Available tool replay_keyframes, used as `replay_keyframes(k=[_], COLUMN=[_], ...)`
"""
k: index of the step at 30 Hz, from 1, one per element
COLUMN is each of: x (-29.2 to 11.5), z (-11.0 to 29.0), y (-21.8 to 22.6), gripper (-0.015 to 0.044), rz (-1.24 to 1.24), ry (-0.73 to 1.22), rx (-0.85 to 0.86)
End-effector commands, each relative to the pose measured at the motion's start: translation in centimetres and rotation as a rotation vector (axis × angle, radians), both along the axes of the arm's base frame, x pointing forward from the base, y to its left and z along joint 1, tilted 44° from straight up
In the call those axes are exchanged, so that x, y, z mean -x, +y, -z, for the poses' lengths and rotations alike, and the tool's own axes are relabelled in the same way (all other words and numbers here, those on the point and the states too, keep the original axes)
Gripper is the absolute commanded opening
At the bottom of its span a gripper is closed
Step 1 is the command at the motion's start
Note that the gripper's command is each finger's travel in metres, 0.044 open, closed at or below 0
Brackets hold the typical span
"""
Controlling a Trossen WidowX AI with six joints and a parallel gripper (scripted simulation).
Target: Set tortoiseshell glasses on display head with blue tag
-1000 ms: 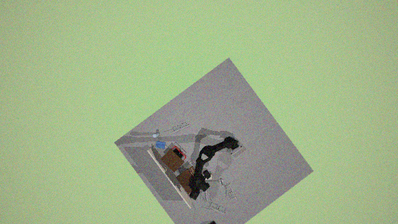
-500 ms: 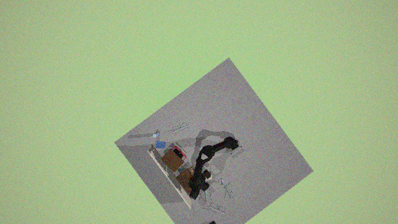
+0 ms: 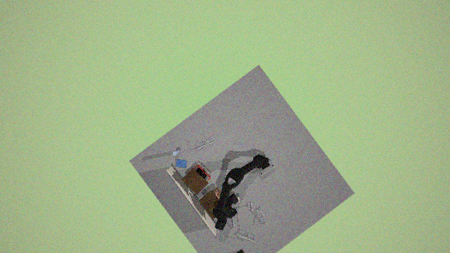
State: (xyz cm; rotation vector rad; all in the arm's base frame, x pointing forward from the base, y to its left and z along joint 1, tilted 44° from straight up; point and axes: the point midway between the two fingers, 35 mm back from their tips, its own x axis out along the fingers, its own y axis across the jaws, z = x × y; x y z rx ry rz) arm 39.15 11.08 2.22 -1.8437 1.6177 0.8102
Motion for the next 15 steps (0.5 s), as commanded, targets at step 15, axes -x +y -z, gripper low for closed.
replay_keyframes(k=[15], x=[4.7], z=[-1.3], y=[0.9], gripper=[0.0107], rz=[0.005], ry=[0.005], rx=[0.022])
